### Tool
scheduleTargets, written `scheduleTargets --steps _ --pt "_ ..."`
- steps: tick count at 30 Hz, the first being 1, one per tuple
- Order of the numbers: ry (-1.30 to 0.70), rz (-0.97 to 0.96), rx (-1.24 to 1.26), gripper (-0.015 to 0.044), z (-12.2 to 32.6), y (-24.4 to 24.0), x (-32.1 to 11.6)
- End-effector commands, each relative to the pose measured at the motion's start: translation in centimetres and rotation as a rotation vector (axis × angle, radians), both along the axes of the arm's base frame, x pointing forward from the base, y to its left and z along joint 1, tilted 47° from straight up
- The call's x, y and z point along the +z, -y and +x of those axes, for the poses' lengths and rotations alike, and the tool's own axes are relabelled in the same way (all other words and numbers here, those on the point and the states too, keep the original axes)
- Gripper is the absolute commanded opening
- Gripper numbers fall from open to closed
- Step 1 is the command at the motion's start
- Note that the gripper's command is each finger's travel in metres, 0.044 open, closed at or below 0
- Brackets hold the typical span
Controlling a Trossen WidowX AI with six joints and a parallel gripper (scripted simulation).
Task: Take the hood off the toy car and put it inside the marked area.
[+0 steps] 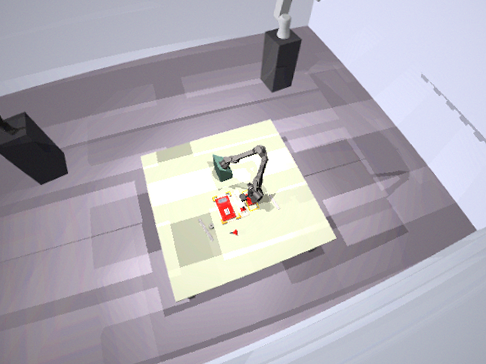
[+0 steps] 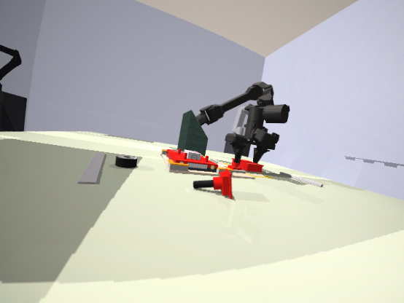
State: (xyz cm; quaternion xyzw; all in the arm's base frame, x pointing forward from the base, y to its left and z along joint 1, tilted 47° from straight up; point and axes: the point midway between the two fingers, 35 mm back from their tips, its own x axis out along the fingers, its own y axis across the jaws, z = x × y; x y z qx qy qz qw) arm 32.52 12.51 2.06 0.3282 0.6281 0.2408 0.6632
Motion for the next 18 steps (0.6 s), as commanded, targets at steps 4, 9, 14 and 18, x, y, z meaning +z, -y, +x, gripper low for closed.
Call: scheduleTargets --steps 4,9,14,18 --pt "-0.002 -0.002 -0.003 0.0 0.02 -0.22 -0.32" --pt "0.0 0.0 0.0 0.0026 0.03 -0.29 -0.26" --pt "0.0 0.0 0.0 0.0157 0.03 -0.29 -0.26" --pt "0.0 0.0 0.0 0.0263 0.03 -0.29 -0.26"
